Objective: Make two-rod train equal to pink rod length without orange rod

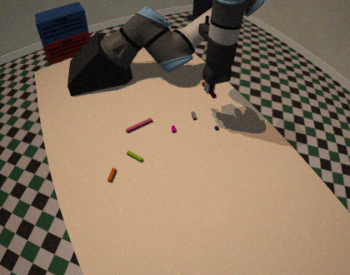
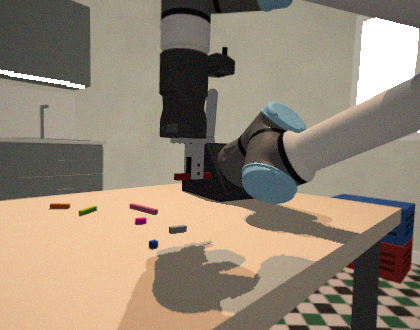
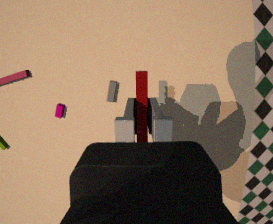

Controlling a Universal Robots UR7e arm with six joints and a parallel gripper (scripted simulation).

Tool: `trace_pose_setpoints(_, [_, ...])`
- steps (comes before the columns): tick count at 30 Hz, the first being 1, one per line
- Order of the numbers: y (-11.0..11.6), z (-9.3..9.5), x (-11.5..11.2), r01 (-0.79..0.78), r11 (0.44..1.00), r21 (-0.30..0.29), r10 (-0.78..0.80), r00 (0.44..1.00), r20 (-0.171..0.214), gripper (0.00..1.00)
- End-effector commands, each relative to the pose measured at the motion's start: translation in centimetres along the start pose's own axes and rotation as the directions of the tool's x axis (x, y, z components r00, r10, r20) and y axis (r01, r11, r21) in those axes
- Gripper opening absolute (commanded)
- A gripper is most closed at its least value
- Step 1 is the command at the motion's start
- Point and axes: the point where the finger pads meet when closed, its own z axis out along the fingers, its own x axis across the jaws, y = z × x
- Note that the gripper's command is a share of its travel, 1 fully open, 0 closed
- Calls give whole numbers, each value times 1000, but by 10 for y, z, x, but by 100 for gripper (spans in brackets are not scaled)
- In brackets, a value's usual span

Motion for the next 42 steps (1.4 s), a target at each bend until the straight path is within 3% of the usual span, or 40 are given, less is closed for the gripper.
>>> trace_pose_setpoints(1, [-1,-3,1,2,1000,2,-2,1000,0,24])
trace_pose_setpoints(13, [3,-4,-5,-13,1000,3,13,1000,-1,24])
trace_pose_setpoints(18, [21,-7,-32,-80,997,3,80,997,0,24])
trace_pose_setpoints(28, [65,-5,-120,-275,961,3,275,961,0,24])
trace_pose_setpoints(35, [72,-3,-141,-317,948,3,317,948,0,24])
trace_pose_setpoints(42, [72,-1,-142,-320,947,5,320,947,-1,24])
